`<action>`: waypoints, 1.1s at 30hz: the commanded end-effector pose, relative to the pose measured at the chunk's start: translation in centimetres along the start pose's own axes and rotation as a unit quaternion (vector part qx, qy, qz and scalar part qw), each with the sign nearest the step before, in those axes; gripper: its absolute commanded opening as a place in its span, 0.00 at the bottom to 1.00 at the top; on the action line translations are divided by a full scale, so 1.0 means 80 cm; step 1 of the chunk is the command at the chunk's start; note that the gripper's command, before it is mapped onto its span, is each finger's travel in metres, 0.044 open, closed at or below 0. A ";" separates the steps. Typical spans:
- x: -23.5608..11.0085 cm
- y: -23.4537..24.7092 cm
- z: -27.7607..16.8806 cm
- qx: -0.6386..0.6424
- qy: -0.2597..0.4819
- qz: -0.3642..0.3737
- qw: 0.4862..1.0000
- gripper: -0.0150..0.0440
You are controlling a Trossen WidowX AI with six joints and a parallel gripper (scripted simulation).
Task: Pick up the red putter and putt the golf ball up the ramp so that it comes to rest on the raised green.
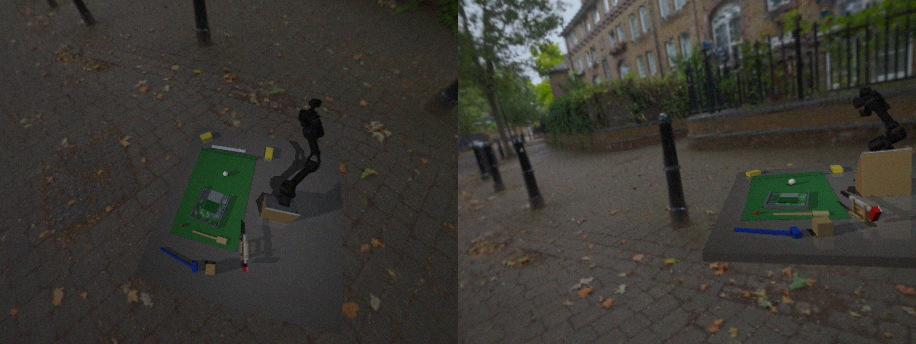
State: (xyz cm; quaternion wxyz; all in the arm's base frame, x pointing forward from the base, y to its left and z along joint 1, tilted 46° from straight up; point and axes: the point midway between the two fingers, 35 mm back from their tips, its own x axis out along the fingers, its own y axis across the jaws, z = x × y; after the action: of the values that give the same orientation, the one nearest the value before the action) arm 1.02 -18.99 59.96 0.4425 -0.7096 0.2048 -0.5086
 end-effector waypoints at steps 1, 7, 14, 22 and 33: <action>0.000 -0.001 0.001 -0.003 -0.001 -0.001 1.000 0.98; -0.021 -0.054 0.065 -0.150 -0.029 -0.067 0.986 1.00; -0.059 -0.099 0.146 -0.352 -0.041 -0.148 0.923 1.00; -0.115 -0.140 0.260 -0.552 -0.049 -0.254 0.792 1.00; -0.236 -0.140 0.452 -0.776 -0.016 -0.424 0.465 1.00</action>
State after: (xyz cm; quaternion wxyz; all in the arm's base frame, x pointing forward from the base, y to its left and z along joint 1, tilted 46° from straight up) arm 21.30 11.93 58.68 -0.4452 -0.8225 0.2093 -0.2856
